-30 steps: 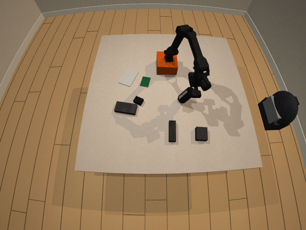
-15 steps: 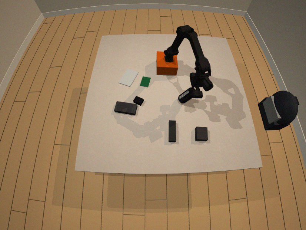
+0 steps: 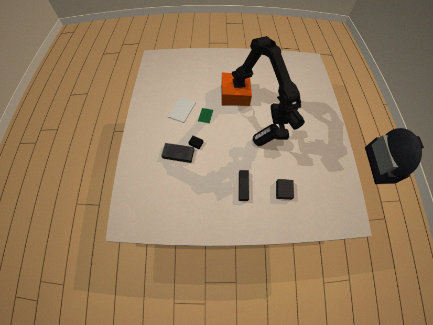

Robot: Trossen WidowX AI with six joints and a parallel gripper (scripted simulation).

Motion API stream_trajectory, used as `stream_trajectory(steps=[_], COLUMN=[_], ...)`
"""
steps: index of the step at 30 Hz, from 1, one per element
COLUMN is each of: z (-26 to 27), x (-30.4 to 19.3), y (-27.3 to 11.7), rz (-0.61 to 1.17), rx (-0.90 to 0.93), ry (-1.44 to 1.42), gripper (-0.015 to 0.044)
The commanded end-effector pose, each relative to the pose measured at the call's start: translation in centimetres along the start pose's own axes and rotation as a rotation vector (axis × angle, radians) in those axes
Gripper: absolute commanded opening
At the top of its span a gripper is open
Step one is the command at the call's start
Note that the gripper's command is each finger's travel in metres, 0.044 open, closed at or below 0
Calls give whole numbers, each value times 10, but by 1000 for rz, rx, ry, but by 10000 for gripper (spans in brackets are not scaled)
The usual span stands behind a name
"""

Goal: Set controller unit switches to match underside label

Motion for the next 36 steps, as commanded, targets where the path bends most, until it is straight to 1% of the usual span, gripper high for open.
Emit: stream_trajectory(steps=[1, 36], z=[-1, -2], x=[2, 24], y=[7, 24], rz=[5, 3], rx=[12, 12], ry=[7, 7], gripper=[338, 338])
Point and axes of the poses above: the point midway between the two fingers, 35 mm back from their tips, its own y axis out along the fingers, its own z axis across the jaws, x = y × z, the point moved 6 cm from there along -y, back along the fingers, and after that the axes turned 3 degrees about -y, right-handed, at the moved point
